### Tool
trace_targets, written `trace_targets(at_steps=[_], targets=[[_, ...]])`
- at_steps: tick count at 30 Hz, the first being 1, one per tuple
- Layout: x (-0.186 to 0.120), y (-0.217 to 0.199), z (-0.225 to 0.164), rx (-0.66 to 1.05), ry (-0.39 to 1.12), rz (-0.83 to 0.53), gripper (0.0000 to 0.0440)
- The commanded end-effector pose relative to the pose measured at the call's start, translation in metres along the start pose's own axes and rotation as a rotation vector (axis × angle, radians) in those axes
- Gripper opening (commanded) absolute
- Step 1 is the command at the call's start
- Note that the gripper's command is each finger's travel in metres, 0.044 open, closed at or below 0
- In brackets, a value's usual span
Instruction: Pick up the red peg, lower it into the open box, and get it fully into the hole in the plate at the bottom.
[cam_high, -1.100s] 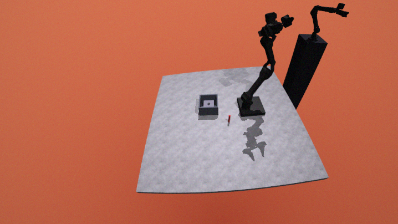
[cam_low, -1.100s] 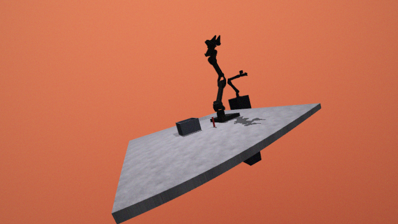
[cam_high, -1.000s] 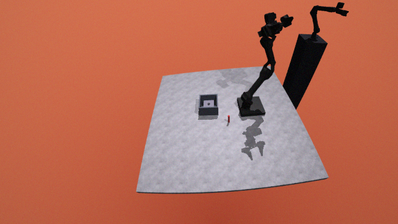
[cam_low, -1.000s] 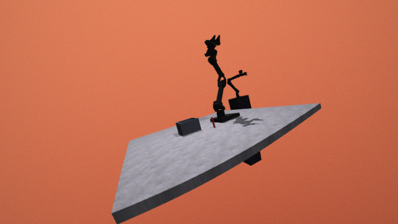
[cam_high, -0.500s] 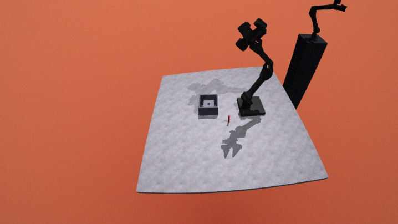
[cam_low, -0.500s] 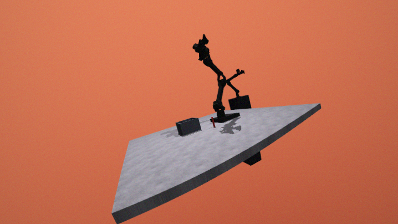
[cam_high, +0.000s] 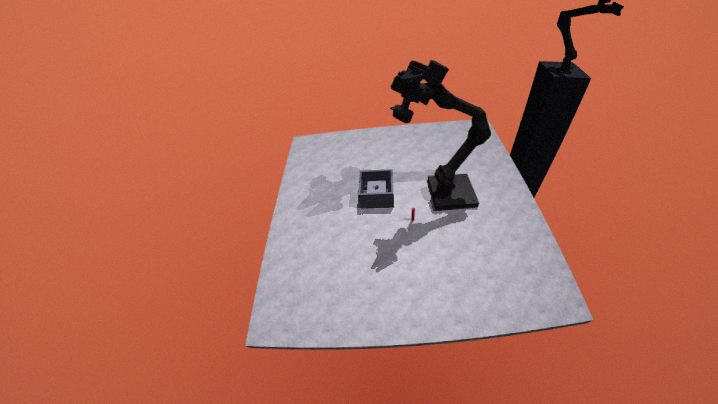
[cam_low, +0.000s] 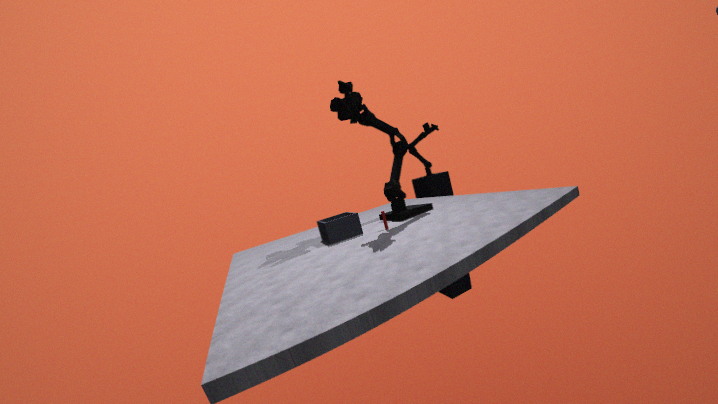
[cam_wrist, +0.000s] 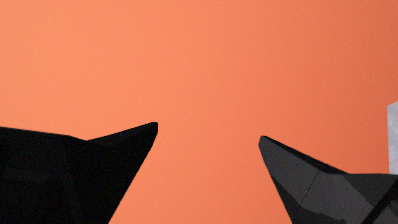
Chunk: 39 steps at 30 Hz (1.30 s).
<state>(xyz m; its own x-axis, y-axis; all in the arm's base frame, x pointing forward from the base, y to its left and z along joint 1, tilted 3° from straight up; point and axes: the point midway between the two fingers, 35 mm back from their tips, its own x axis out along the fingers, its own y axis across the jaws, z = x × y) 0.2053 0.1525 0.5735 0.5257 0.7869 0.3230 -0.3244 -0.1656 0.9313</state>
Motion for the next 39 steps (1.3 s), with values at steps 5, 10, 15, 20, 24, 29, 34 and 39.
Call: trace_targets(at_steps=[5,10,15,20,24,29,34,39], targets=[[0.005,-0.076,0.032,0.135,-0.105,-0.187,0.0440],[-0.001,-0.129,0.048,0.227,-0.174,-0.319,0.0440],[-0.012,-0.179,0.058,0.320,-0.237,-0.452,0.0440],[-0.028,-0.227,0.060,0.412,-0.295,-0.589,0.0440],[-0.042,-0.261,0.057,0.483,-0.337,-0.701,0.0440],[-0.061,-0.300,0.045,0.564,-0.381,-0.850,0.0440],[-0.081,-0.332,0.025,0.622,-0.410,-1.012,0.0440],[-0.103,-0.357,-0.002,0.653,-0.425,-1.186,0.0440]])
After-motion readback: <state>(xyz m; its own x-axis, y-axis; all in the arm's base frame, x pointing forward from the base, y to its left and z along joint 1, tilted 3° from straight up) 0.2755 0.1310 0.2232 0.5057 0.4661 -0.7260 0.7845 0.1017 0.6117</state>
